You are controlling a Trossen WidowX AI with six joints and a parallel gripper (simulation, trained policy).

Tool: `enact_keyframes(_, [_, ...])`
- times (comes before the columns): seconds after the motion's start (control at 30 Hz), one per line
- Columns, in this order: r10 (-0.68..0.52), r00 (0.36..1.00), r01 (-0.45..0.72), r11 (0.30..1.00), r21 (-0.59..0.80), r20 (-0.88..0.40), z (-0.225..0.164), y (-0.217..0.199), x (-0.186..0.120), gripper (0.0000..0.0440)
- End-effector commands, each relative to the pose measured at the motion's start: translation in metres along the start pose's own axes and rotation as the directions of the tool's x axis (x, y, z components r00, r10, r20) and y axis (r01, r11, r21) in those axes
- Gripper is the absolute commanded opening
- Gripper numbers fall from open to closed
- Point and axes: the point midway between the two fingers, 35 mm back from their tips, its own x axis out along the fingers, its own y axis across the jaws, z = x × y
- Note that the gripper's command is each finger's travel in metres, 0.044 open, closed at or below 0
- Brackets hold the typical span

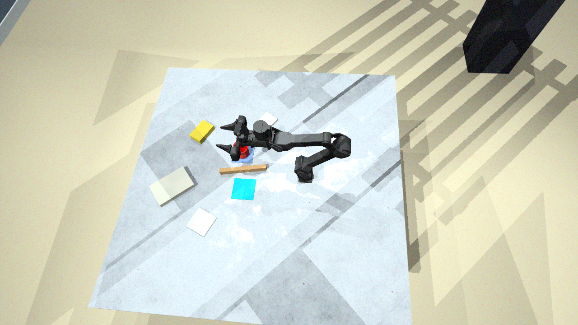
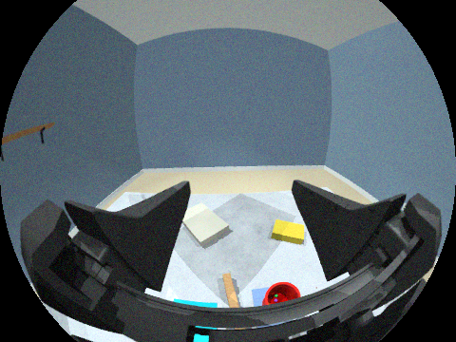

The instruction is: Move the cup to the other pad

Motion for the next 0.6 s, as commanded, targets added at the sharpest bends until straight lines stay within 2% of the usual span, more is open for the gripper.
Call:
enact_keyframes(0.0, [-0.002, 1.0, 0.002, 1.0, 0.002, -0.006, -0.001, 0.0, 0.0, 0.0374])
enact_keyframes(0.4, [-0.002, 0.99, 0.006, 1.0, 0.03, -0.142, -0.018, 0.006, 0.007, 0.0066])
enact_keyframes(0.57, [0.017, 0.977, -0.007, 0.999, 0.047, -0.212, -0.026, 0.012, 0.012, 0.0072])
